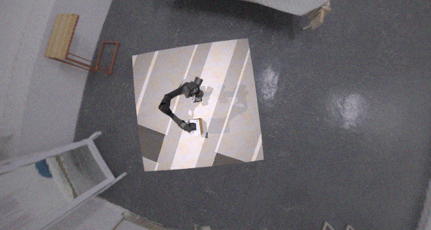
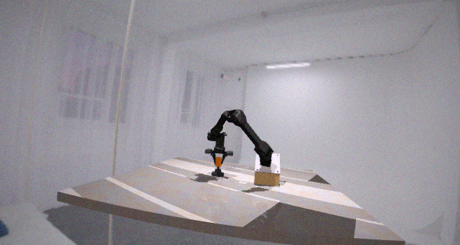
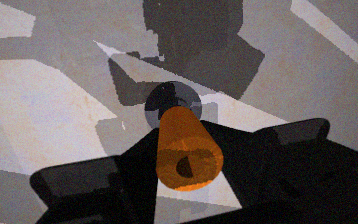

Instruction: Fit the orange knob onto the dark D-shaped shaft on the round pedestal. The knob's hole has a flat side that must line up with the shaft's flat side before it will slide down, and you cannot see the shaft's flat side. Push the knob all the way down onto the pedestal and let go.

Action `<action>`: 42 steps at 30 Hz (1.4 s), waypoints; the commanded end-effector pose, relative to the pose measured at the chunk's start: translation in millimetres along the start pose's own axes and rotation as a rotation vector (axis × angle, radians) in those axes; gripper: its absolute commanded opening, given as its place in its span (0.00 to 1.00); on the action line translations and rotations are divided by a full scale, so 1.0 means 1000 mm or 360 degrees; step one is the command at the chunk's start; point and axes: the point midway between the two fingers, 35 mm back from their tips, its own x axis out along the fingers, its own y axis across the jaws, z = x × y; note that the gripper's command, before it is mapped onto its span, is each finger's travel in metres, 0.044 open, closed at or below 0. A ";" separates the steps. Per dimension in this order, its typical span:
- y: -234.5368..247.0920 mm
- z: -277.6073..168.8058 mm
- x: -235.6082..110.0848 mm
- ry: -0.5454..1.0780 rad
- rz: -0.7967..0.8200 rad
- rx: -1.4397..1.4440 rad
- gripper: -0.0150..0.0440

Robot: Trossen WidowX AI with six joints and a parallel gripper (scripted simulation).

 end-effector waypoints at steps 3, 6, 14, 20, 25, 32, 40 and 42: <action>0.001 -0.001 0.002 0.0003 -0.0002 -0.0040 0.25; 0.002 -0.001 0.002 0.0003 -0.0002 -0.0040 0.25; 0.000 0.000 0.000 0.0003 -0.0002 -0.0040 0.25; 0.000 0.000 0.003 0.0003 -0.0002 -0.0040 0.25; 0.002 0.000 0.003 0.0003 -0.0002 -0.0040 0.25; 0.003 0.000 0.001 0.0003 -0.0001 -0.0040 0.25; 0.001 0.000 -0.002 0.0003 -0.0001 -0.0240 0.25; 0.000 0.000 -0.001 0.0004 -0.0001 -0.0357 0.25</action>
